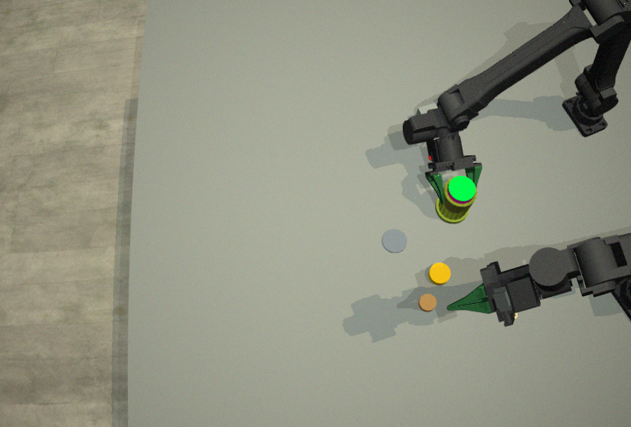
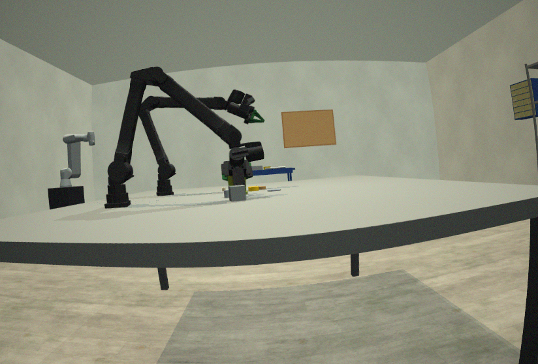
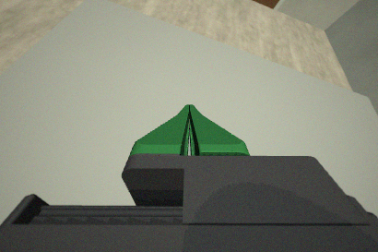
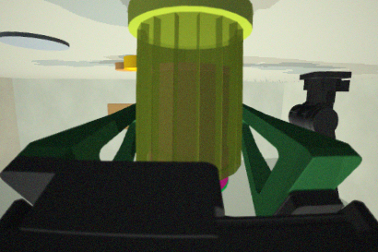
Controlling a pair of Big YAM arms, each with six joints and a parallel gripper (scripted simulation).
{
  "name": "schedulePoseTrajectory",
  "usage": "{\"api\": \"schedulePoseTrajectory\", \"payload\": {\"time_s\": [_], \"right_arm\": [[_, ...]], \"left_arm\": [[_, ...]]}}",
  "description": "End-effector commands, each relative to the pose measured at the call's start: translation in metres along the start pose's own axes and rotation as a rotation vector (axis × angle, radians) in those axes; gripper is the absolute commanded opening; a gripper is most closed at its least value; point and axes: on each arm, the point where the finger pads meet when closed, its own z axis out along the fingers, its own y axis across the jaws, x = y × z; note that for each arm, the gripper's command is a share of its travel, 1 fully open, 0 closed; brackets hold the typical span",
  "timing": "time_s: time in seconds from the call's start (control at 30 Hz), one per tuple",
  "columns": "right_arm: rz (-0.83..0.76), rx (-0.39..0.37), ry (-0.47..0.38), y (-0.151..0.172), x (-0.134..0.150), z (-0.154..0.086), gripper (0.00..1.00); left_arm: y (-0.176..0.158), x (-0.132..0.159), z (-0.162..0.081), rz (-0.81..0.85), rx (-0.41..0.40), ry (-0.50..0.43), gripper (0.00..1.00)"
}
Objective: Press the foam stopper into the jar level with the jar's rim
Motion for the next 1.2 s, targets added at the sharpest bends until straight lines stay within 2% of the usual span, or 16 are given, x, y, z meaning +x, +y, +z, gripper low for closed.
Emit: {"api": "schedulePoseTrajectory", "payload": {"time_s": [0.0,0.43,0.5,0.53,0.57,1.0,1.07,1.1,1.17], "right_arm": [[0.022,-0.027,-0.007,0.007,-0.003,-0.009,0.64],[0.022,-0.027,-0.007,0.007,-0.003,-0.009,0.64],[0.022,-0.027,-0.007,0.007,-0.003,-0.009,0.64],[0.022,-0.027,-0.007,0.007,-0.003,-0.009,0.64],[0.022,-0.027,-0.007,0.007,-0.003,-0.009,0.64],[0.022,-0.027,-0.007,0.007,-0.003,-0.009,0.64],[0.022,-0.027,-0.007,0.007,-0.003,-0.009,0.64],[0.022,-0.027,-0.007,0.007,-0.003,-0.009,0.64],[0.022,-0.027,-0.007,0.007,-0.003,-0.009,0.64]], "left_arm": [[-0.017,-0.020,0.001,-0.037,0.019,0.001,0.00],[-0.083,0.057,0.021,-0.075,0.065,0.235,0.00],[-0.083,0.057,0.021,-0.075,0.065,0.235,0.00],[-0.083,0.069,0.023,-0.078,0.057,0.263,0.00],[-0.092,0.064,0.021,-0.076,0.070,0.259,0.00],[-0.153,0.148,0.018,-0.080,0.068,0.493,0.00],[-0.153,0.148,0.018,-0.080,0.068,0.493,0.00],[-0.152,0.158,0.018,-0.081,0.057,0.517,0.00],[-0.165,0.163,0.014,-0.076,0.065,0.536,0.00]]}}
